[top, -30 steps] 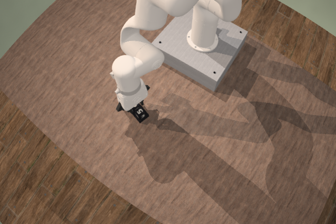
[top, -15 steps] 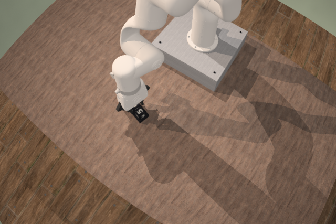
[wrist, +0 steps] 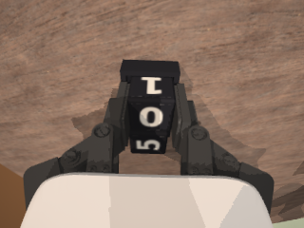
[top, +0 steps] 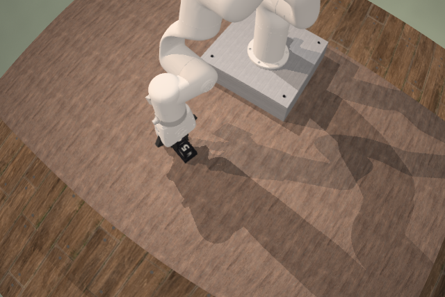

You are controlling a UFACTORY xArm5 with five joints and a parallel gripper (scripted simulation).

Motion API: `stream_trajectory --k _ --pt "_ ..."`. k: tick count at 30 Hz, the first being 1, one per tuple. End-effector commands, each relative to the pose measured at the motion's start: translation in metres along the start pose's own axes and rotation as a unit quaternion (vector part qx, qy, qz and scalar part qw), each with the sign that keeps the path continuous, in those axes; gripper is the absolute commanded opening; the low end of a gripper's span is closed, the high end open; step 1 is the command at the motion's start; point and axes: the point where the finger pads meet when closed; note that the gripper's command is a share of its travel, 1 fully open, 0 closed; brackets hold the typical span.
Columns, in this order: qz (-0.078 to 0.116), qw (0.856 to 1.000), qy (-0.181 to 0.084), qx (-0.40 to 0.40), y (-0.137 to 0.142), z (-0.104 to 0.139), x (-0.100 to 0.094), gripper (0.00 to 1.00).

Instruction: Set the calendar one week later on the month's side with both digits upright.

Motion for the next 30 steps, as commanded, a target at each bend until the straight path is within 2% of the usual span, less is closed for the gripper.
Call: stream_trajectory --k 1,25,30 --pt "-0.001 1.000 0.000 0.000 -0.0011 0.0002 -0.0007 0.29" --pt "-0.001 1.000 0.000 0.000 -0.0011 0.0002 -0.0008 0.29" --pt "-0.001 1.000 0.000 0.000 -0.0011 0.0002 -0.0103 0.29"
Point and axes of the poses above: the point where the finger pads meet when closed, its own x axis out along the fingers, its own y axis across the jaws, z = x × y, and after that the axes turned 6 degrees about x, right-handed
